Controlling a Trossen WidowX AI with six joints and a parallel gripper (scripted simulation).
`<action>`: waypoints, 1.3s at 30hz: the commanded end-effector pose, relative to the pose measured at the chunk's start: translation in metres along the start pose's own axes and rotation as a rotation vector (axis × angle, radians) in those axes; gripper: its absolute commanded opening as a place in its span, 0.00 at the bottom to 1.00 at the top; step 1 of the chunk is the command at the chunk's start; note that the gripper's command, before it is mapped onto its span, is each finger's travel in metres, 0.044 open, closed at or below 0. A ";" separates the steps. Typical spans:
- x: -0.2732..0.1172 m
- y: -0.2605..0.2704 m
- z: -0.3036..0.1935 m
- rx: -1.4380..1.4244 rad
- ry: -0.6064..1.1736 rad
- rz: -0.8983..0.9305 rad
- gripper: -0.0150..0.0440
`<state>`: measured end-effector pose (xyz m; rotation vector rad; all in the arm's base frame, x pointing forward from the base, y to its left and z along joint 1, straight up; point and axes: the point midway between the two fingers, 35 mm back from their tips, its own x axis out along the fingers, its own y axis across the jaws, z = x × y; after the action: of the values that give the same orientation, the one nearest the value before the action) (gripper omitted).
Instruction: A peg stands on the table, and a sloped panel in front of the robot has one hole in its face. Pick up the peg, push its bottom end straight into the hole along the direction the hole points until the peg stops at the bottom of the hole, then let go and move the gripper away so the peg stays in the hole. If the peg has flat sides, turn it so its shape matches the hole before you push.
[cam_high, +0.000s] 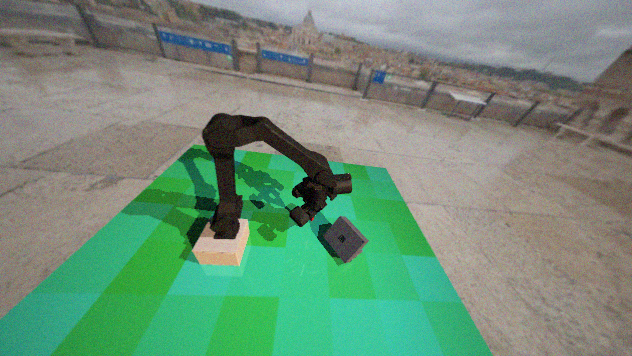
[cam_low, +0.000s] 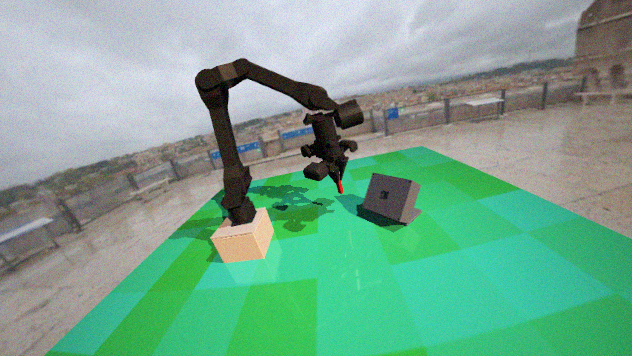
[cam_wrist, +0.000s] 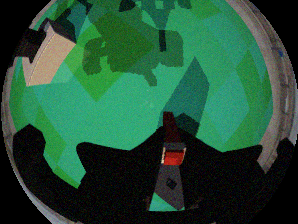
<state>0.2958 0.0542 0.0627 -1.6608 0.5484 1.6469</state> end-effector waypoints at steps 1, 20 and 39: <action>-0.001 0.001 -0.003 0.002 -0.005 -0.026 0.25; -0.003 0.007 -0.019 0.035 -0.021 -0.119 0.25; -0.007 0.015 -0.035 0.062 -0.025 -0.215 0.25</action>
<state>0.3069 0.0204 0.0630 -1.5909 0.4096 1.4936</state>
